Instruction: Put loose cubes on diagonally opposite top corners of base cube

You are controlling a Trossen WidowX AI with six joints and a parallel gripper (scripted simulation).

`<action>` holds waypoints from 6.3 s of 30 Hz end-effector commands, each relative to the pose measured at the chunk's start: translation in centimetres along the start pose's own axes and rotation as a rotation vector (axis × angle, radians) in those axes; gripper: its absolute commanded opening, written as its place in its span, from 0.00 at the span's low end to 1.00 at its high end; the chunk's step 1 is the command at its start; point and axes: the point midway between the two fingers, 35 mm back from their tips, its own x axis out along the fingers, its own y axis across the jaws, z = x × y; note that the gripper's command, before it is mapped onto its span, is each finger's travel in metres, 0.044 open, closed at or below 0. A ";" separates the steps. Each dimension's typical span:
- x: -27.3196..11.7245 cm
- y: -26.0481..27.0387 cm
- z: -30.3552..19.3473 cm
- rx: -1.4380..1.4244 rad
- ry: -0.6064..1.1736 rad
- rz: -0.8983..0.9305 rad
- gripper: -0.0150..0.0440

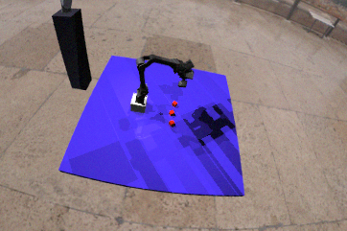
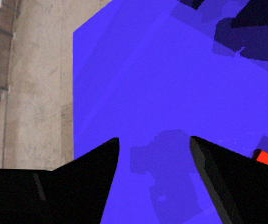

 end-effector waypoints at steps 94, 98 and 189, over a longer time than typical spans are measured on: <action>2.1 -23.6 -5.4 0.824 0.124 -0.678 0.43; 1.1 -23.0 -5.0 0.824 0.124 -0.678 0.43; 7.9 -17.1 -7.2 1.107 0.030 -0.698 0.43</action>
